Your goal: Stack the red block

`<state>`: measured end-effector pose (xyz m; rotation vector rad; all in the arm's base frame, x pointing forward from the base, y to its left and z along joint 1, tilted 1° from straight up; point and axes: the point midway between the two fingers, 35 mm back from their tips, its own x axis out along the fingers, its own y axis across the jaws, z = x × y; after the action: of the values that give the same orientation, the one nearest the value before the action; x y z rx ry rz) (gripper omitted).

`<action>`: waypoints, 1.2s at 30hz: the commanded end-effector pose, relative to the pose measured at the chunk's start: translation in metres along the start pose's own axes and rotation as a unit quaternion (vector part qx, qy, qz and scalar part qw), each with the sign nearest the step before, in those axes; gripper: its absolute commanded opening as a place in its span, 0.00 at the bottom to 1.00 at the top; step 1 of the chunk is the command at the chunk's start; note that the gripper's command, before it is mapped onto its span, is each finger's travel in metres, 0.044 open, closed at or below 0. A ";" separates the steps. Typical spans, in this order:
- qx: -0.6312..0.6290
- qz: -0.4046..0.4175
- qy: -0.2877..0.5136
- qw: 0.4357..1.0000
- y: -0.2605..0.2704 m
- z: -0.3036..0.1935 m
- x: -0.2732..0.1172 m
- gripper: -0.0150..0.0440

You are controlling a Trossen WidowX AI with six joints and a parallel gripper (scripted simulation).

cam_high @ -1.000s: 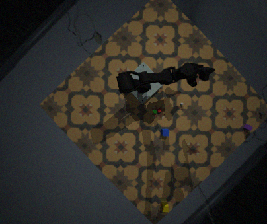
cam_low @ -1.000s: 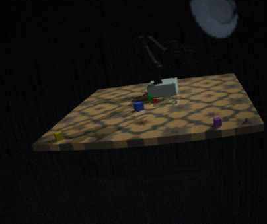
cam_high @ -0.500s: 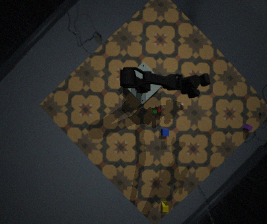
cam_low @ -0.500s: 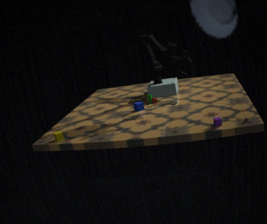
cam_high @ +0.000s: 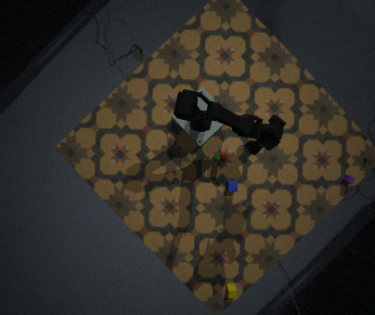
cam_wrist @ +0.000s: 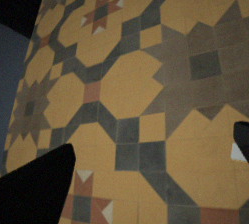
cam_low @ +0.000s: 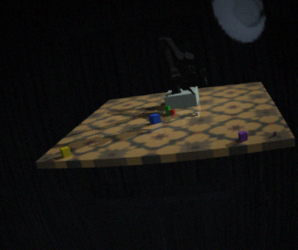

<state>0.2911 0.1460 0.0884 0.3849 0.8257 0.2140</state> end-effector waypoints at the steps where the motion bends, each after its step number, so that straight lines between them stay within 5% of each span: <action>1: -0.059 -0.032 0.016 0.998 -0.017 0.003 0.001 1.00; 18: -0.353 -0.115 0.197 0.908 -0.111 -0.011 -0.016 1.00; 36: -0.554 -0.004 0.392 0.734 -0.180 -0.042 -0.069 1.00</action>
<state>0.2263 -0.0217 0.0326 -0.8835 1.3410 0.7802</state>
